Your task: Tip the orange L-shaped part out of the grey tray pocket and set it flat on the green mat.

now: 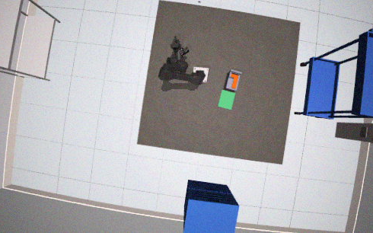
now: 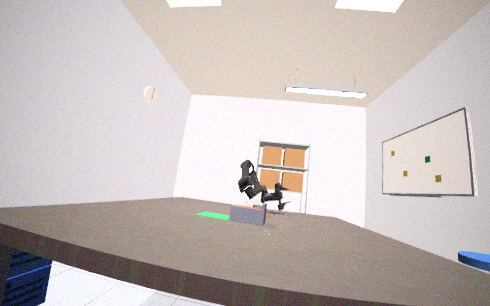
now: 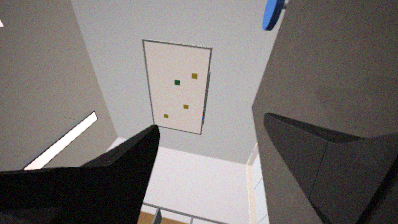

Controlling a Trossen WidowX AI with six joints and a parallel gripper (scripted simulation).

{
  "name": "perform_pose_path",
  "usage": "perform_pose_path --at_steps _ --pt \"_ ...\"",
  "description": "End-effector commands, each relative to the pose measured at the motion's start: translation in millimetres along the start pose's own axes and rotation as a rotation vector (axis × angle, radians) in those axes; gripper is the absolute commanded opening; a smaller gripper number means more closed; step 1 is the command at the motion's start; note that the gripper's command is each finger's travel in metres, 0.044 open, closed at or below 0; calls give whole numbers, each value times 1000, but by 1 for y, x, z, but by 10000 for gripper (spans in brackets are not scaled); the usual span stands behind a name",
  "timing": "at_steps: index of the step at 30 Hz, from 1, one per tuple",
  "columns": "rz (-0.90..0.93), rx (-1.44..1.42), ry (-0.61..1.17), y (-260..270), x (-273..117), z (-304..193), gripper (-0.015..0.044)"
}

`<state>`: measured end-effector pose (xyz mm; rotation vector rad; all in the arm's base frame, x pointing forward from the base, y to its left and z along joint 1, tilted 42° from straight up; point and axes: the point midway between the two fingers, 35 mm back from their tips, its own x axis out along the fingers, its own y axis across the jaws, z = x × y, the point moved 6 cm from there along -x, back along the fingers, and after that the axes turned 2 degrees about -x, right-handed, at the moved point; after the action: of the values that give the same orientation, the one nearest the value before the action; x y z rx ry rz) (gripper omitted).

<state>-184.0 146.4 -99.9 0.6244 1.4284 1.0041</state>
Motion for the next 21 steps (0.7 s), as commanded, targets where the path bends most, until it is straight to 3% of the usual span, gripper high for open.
perform_pose_path --at_steps 1,9,14,21 --pt "-4 -4 -8 0 2 1 374" --pt "-139 -44 -146 15 42 27 180" --pt "-278 -80 -269 19 75 59 180" --pt "-520 -101 -476 34 109 141 180"
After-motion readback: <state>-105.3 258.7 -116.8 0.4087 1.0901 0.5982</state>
